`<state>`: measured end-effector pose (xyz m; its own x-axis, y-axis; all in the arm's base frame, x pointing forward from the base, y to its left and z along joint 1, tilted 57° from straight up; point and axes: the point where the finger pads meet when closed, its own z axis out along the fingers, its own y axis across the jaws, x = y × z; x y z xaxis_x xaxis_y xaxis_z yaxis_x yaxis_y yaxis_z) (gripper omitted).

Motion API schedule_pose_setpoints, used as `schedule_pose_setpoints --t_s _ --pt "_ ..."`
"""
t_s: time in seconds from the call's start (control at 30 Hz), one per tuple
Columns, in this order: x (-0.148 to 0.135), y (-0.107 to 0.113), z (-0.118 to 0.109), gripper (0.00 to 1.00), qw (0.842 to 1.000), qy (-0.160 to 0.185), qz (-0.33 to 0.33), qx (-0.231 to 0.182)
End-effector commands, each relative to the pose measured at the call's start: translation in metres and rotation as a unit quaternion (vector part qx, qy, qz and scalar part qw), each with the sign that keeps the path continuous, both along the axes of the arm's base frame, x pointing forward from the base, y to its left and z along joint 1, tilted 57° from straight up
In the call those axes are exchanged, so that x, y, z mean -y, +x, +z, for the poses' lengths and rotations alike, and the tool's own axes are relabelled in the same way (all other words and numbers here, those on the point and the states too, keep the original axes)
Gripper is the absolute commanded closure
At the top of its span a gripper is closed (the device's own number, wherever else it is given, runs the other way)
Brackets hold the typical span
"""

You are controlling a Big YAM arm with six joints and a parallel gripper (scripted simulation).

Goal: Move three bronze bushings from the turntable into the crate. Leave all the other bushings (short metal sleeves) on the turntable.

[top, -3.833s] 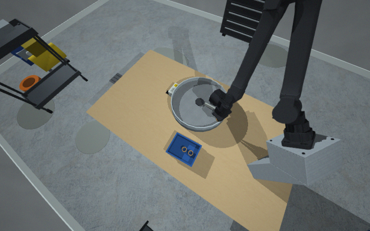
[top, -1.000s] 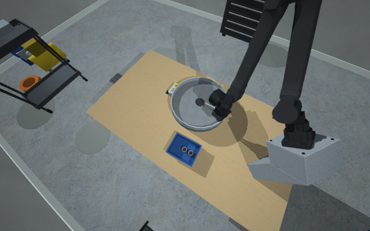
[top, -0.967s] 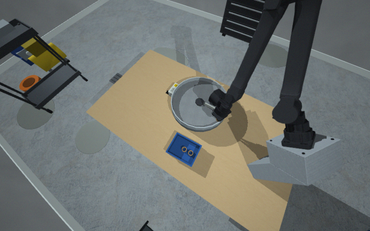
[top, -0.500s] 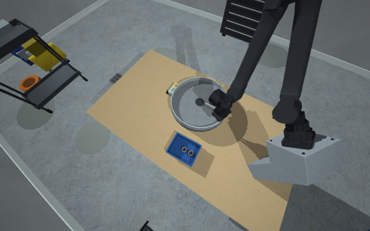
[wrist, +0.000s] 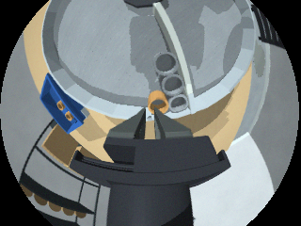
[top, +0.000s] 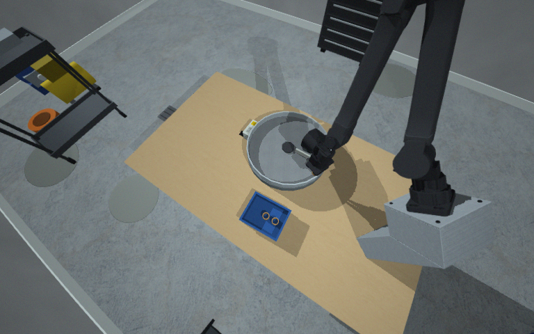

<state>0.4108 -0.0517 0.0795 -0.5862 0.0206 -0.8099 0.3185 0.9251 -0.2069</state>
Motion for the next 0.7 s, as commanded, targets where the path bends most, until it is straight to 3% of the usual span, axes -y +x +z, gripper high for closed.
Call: schedule_pose_setpoints --t_s 0.0,0.67 --pt "0.0022 -0.0020 0.0069 0.88 1.000 -0.001 -0.001 0.006" --pt "0.0000 -0.0016 0.0078 0.88 1.000 -0.003 0.004 0.005"
